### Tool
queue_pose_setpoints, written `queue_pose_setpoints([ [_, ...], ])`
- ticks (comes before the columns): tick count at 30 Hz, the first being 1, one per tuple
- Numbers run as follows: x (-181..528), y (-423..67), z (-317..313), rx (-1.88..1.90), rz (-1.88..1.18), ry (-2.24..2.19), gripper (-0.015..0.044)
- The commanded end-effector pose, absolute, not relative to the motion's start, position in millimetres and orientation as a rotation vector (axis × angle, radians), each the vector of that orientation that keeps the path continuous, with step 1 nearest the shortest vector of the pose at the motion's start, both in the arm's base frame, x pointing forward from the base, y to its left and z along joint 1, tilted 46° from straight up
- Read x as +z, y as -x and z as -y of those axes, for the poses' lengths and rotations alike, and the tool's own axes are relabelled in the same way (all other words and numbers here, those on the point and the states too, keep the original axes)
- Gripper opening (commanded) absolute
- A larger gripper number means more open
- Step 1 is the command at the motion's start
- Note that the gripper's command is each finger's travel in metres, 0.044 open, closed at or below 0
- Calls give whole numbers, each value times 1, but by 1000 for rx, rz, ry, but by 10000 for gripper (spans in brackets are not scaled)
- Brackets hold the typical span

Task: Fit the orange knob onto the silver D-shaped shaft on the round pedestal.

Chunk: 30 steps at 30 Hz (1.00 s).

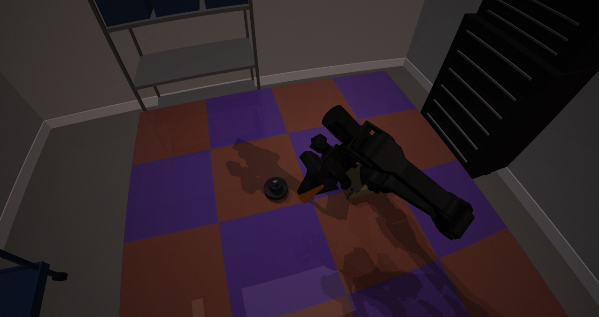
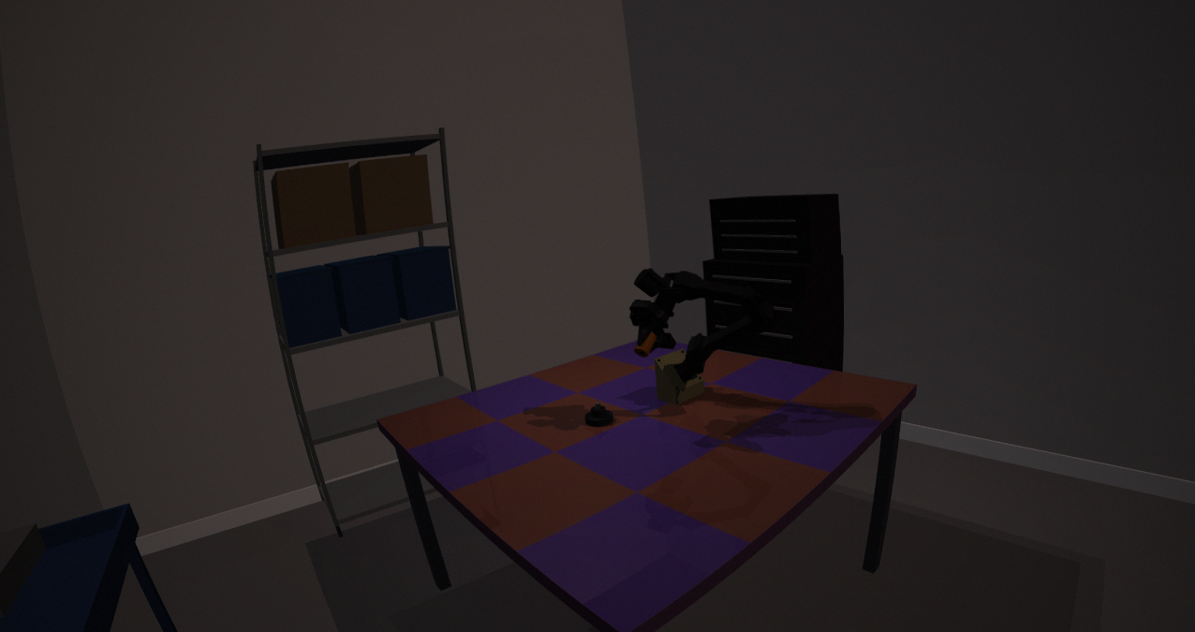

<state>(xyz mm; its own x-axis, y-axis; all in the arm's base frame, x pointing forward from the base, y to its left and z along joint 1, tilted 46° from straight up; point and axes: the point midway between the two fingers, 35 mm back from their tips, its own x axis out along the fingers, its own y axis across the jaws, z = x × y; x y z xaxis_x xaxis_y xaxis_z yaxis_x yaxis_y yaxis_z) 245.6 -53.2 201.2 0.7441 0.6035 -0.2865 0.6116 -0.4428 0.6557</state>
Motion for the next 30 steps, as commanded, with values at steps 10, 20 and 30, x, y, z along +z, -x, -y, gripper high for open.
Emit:
queue_pose_setpoints([
  [10,205,-242,57,36,-821,-2193,0],
  [20,201,-242,57,46,-767,-2215,0],
  [30,201,-242,57,46,-767,-2215,0],
])
